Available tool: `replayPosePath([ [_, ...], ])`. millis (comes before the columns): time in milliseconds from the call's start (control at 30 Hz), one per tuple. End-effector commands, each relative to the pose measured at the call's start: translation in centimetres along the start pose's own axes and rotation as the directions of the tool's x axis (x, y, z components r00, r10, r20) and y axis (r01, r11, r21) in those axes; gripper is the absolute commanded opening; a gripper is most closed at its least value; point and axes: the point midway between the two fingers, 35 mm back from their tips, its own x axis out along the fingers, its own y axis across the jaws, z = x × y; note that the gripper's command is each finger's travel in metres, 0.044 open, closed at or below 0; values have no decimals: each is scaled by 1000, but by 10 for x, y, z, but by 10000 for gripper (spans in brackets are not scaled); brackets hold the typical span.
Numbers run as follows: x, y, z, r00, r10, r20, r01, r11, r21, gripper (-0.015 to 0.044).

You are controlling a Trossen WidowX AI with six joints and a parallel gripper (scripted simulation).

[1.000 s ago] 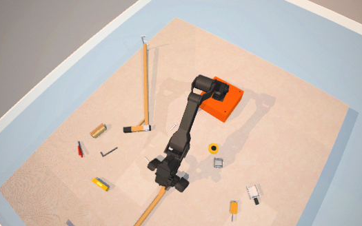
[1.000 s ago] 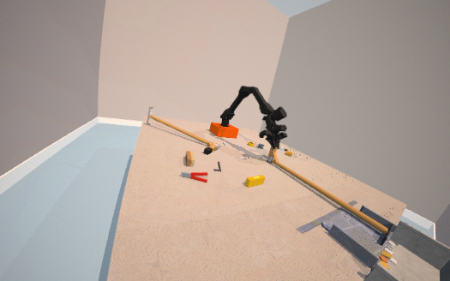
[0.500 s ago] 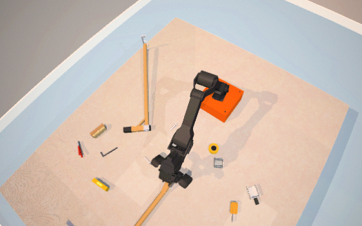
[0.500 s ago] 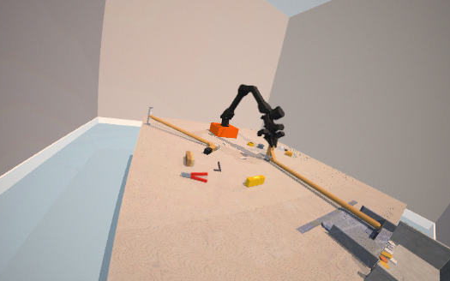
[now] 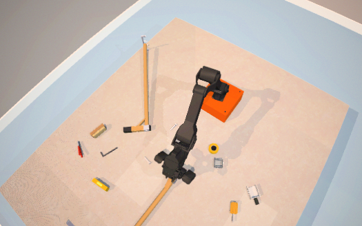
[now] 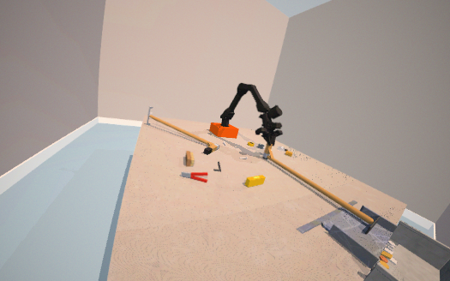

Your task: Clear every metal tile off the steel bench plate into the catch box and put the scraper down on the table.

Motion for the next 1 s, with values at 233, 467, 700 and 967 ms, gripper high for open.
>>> replayPosePath([
  [233, -17, 2, -5, 1000, 2, 22, -2, 1000, 1, 0],
  [467, -24, 3, -13, 1000, 3, 22, -3, 1000, 1, 0],
  [700, -31, 4, -21, 1000, 3, 21, -3, 1000, 1, 0],
  [967, -38, 4, -31, 1000, 3, 21, -3, 1000, 1, 0],
])
